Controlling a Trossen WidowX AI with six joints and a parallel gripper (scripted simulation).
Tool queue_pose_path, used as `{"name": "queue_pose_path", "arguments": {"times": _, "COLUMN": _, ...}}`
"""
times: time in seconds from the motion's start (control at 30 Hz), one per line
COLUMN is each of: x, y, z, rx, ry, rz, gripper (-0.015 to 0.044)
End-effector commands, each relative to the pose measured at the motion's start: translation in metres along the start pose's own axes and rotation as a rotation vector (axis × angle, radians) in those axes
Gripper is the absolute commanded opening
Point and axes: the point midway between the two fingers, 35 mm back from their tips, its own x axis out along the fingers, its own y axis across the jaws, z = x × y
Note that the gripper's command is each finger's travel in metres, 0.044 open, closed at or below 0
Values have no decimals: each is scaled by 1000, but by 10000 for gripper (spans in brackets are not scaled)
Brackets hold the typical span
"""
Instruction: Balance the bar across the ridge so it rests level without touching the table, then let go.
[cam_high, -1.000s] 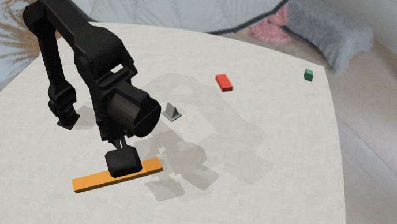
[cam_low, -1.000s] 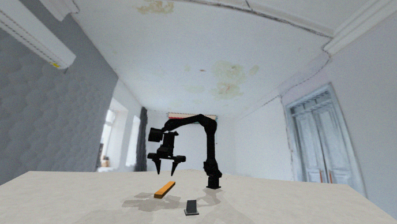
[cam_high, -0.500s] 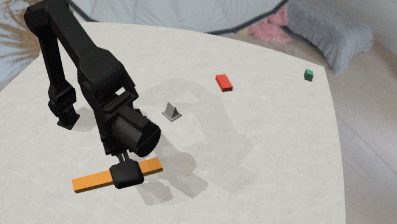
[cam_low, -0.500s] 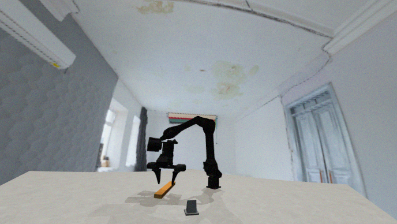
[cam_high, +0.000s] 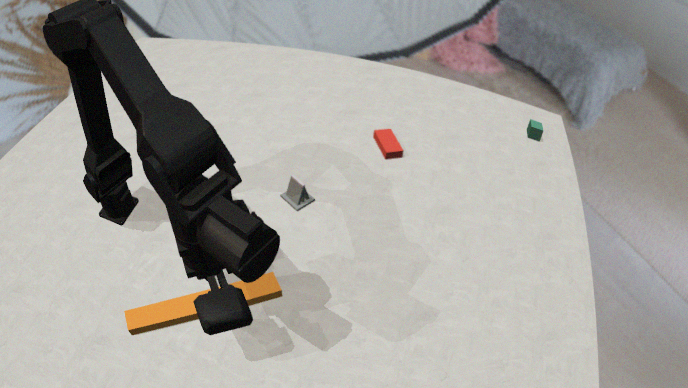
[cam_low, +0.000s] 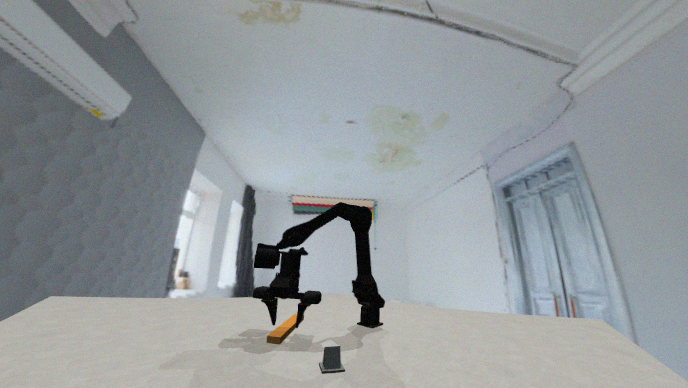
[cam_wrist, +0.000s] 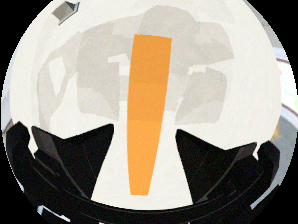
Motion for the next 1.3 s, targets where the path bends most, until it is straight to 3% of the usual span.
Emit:
{"name": "queue_pose_path", "arguments": {"times": 0.0, "x": 7, "y": 1, "z": 0, "rx": -5, "ry": -3, "rz": 4, "gripper": 315}}
{"name": "queue_pose_path", "arguments": {"times": 0.5, "x": 9, "y": 1, "z": 0, "rx": -5, "ry": -3, "rz": 4, "gripper": 315}}
{"name": "queue_pose_path", "arguments": {"times": 0.7, "x": 9, "y": 1, "z": -1, "rx": 0, "ry": 2, "rz": 3, "gripper": 157}}
{"name": "queue_pose_path", "arguments": {"times": 0.97, "x": 9, "y": 1, "z": -1, "rx": 0, "ry": 2, "rz": 3, "gripper": 104}}
{"name": "queue_pose_path", "arguments": {"times": 1.1, "x": 3, "y": 0, "z": 0, "rx": 0, "ry": 1, "rz": 3, "gripper": 0}}
{"name": "queue_pose_path", "arguments": {"times": 1.27, "x": -10, "y": -1, "z": 1, "rx": -1, "ry": 1, "rz": 3, "gripper": 0}}
